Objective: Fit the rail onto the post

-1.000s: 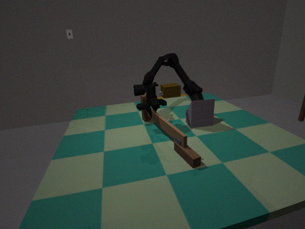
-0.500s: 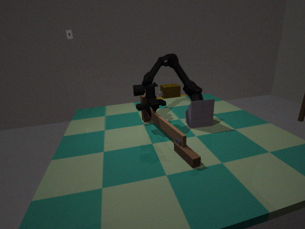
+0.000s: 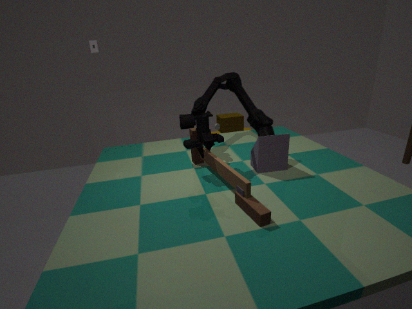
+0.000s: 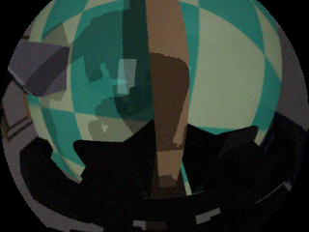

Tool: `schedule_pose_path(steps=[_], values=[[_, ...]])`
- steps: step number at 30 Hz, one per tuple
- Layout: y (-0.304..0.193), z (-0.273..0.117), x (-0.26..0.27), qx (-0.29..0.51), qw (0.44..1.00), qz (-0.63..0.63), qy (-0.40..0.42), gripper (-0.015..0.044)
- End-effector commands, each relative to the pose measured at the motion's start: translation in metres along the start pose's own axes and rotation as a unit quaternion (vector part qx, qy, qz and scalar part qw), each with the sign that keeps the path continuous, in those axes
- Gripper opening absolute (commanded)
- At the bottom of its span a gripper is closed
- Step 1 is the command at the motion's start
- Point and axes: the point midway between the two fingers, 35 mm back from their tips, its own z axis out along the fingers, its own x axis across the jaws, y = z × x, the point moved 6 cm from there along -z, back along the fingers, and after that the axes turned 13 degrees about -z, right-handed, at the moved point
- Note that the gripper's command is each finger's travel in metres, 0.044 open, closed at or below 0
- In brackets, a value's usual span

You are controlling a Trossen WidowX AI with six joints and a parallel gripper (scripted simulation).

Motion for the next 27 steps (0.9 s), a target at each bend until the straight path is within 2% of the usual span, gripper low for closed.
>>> schedule_pose_path(steps=[1,27], values=[[-0.0034,-0.0017,-0.0007,0.003,1.0,0.001,-0.001,0.0],[-0.0114,-0.0013,0.0014,0.003,1.0,0.001,-0.001,0.0]])
